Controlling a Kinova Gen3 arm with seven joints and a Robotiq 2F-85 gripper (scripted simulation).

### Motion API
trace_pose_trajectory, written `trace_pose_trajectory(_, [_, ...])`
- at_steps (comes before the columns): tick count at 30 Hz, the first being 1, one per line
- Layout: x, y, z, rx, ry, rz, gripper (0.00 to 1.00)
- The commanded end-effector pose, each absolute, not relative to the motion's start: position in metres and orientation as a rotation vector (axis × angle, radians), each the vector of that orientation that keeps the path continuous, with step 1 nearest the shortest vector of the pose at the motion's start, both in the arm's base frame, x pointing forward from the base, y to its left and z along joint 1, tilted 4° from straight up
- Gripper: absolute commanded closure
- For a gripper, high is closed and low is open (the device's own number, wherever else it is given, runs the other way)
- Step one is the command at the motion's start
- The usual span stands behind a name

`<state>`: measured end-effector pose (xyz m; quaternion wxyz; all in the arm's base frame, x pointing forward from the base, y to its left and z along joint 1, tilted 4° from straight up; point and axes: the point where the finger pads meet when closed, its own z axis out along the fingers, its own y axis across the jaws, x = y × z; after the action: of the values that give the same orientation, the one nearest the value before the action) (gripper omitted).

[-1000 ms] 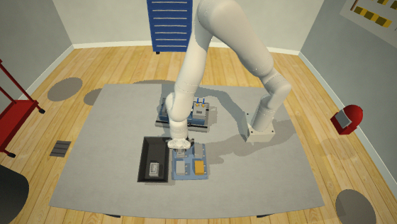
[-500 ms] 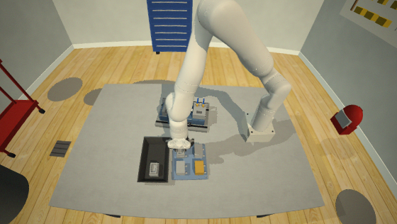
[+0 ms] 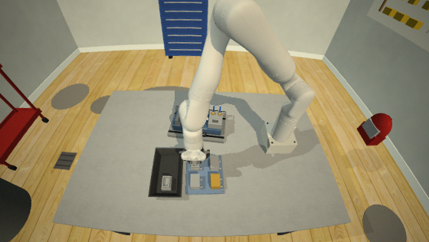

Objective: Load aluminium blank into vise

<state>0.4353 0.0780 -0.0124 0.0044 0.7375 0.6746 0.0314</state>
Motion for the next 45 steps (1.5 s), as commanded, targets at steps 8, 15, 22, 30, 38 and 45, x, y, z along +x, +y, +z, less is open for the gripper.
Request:
trace_pose_trajectory(8, [0.436, 0.078, -0.012, 2.310, 2.113, 0.100, 1.00])
trace_pose_trajectory(15, [0.436, 0.078, -0.012, 2.310, 2.113, 0.100, 1.00])
trace_pose_trajectory(22, [0.435, 0.078, -0.005, 2.310, 2.113, 0.100, 1.00])
trace_pose_trajectory(30, [0.434, 0.077, 0.015, 2.310, 2.113, 0.100, 1.00])
trace_pose_trajectory(38, [0.432, 0.076, 0.052, 2.310, 2.113, 0.100, 1.00])
trace_pose_trajectory(45, [0.431, 0.075, 0.082, 2.310, 2.113, 0.100, 1.00])
